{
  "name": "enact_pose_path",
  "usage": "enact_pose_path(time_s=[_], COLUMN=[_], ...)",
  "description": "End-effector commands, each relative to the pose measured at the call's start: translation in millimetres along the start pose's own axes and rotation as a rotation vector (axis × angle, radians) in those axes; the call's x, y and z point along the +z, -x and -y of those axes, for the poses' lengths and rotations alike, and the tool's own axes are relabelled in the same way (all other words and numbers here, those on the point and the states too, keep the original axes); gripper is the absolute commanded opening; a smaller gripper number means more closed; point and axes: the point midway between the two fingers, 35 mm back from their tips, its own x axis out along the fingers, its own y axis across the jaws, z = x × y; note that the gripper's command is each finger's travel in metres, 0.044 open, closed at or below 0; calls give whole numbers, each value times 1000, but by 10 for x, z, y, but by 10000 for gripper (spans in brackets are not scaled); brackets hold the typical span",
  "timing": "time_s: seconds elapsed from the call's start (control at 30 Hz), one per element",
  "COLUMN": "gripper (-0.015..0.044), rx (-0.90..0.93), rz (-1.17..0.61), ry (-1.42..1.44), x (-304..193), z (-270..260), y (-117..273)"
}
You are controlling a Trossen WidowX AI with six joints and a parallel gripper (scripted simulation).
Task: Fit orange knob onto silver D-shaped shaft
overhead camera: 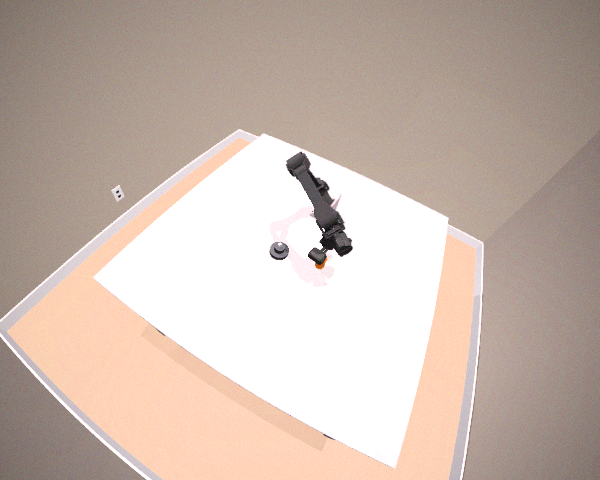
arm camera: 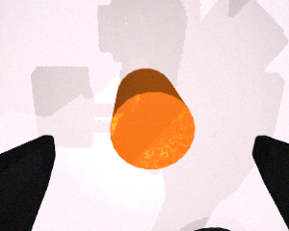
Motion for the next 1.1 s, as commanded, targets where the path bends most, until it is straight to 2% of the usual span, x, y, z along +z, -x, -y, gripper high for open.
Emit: enact_pose_path(time_s=[0.0, 1.07], gripper=[440, 440], rx=[-1, -2], rz=[-4, -7], ry=[7, 6], x=[4, -7], z=[-1, -5], y=[-89, -605])
